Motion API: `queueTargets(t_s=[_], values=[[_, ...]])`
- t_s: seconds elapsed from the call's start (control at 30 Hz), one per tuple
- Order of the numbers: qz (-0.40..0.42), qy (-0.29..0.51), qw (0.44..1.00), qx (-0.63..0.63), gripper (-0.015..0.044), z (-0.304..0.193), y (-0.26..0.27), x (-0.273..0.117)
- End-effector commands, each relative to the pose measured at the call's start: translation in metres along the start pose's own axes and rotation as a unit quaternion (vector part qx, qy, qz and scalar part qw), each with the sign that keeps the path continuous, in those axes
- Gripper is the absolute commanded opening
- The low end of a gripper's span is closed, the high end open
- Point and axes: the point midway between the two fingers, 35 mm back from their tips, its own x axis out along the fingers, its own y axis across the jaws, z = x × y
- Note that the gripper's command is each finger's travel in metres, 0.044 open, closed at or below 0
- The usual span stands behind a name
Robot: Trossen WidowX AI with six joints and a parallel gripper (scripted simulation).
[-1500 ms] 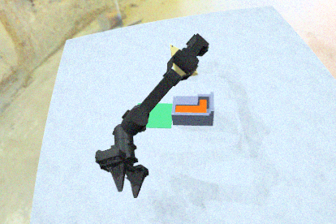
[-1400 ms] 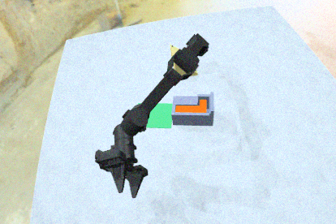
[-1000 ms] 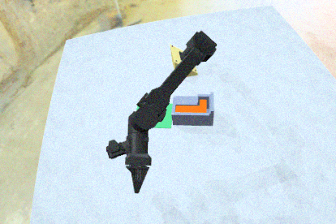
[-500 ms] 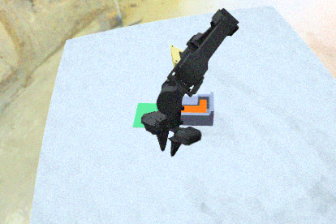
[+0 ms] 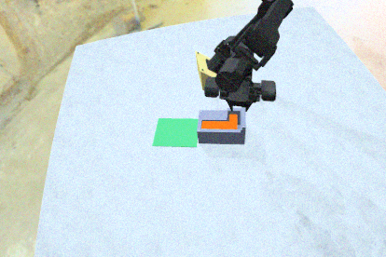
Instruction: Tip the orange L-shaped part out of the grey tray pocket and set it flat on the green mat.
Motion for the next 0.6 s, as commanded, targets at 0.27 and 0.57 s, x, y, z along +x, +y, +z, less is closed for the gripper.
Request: queueTargets(t_s=[0.27, 0.57], values=[[0.01, 0.023, 0.999, -0.031, 0.018, -0.018, 0.011, 0.024], [0.011, 0.023, 0.999, -0.031, 0.018, -0.023, 0.012, 0.07]])
